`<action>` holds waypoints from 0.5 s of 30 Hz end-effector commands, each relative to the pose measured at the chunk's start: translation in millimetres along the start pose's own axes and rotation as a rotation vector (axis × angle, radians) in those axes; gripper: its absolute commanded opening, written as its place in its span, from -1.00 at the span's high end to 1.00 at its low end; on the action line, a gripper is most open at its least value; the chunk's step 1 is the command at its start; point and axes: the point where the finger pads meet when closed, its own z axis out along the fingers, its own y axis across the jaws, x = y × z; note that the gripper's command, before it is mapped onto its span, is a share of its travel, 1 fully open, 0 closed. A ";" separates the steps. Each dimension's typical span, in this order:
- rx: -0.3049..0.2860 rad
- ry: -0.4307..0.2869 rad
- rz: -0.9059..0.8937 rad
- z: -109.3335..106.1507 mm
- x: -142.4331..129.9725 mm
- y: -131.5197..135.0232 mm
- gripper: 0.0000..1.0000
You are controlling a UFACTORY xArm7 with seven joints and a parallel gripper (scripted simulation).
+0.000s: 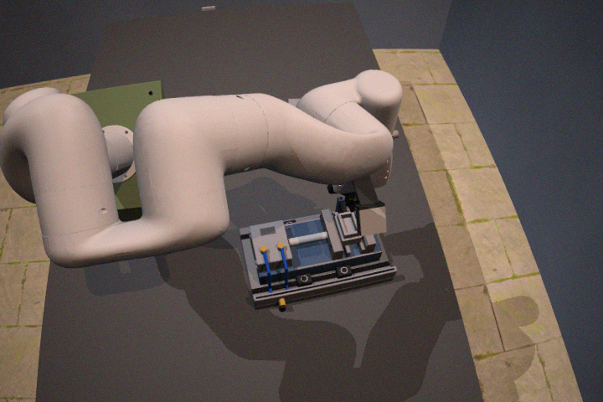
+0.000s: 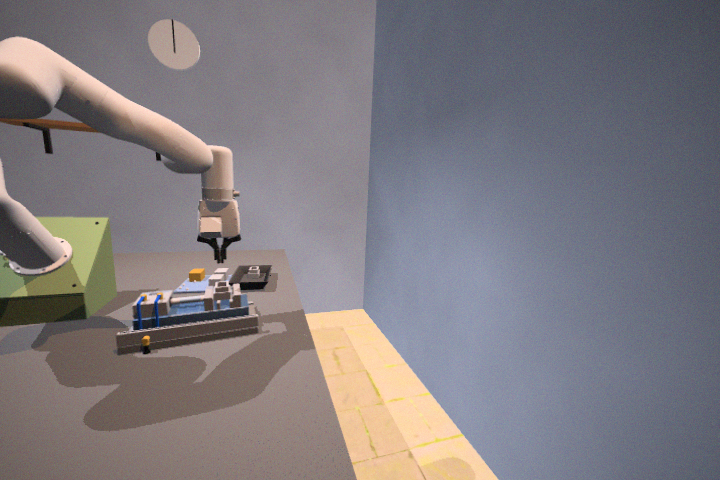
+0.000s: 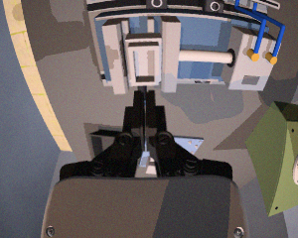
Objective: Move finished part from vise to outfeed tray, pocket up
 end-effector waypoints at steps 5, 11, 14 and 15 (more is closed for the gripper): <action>0.005 -0.001 -0.001 -2.0 -0.5 -1.4 1.00; 0.005 -0.001 -0.001 -2.0 -0.5 -1.4 -0.37; 0.005 -0.001 -0.001 -2.0 -0.5 -1.4 -0.37; 0.005 -0.001 -0.001 -2.0 -0.5 -1.4 -0.37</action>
